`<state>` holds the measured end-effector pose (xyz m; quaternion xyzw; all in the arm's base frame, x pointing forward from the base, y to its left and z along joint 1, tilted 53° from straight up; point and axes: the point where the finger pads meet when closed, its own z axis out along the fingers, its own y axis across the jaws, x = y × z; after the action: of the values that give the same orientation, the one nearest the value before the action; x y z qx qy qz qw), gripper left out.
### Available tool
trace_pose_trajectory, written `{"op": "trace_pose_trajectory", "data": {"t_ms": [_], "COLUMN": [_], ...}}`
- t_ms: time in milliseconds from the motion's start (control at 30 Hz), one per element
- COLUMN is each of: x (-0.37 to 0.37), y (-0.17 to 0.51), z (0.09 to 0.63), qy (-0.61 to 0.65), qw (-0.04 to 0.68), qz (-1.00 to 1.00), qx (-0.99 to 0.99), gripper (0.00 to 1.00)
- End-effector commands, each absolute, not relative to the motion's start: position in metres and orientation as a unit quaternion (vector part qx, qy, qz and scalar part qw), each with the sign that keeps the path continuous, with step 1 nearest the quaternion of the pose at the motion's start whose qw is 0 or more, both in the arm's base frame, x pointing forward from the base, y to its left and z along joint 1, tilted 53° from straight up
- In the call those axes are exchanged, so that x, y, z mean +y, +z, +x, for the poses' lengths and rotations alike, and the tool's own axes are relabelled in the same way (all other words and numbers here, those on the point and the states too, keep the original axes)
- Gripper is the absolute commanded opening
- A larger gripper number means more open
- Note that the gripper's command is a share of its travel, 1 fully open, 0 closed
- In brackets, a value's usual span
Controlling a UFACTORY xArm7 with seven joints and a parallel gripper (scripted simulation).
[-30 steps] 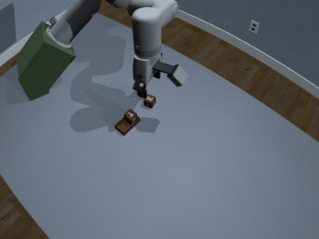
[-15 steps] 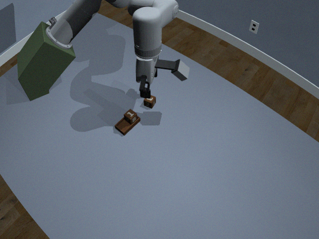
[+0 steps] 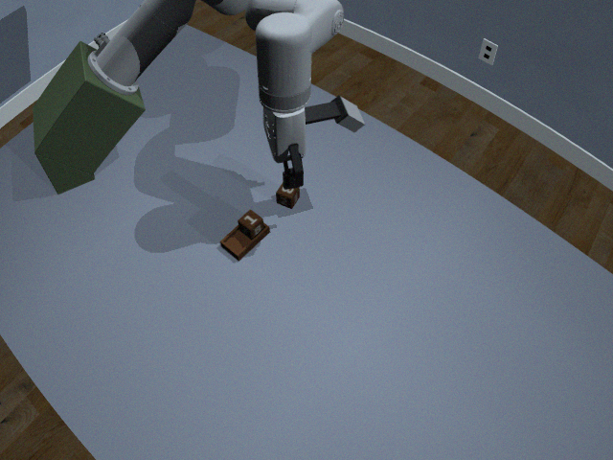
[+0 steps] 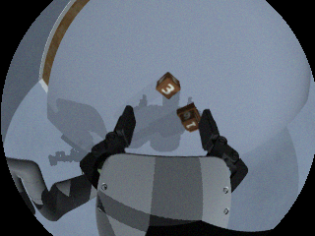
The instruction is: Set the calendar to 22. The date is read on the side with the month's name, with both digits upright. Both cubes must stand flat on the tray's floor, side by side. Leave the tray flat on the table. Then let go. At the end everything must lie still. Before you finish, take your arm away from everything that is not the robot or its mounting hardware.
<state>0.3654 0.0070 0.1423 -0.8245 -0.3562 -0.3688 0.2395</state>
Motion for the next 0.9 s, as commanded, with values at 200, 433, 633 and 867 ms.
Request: {"op": "trace_pose_trajectory", "data": {"t_ms": [200,433,633,867], "x": [0.0055,0.0053,0.0052,0.0050], "y": [0.1432,0.1434,0.1436,0.1438], "z": [0.3656,0.3653,0.3651,0.3649], "qy": [-0.410,-0.428,-0.437,-0.444], "qw": [0.171,0.121,0.082,0.027], "qz": [-0.748,-0.686,-0.631,-0.546], "qx": [-0.492,-0.576,-0.636,-0.710], "gripper": [1.00,1.00,1.00,1.00]}}
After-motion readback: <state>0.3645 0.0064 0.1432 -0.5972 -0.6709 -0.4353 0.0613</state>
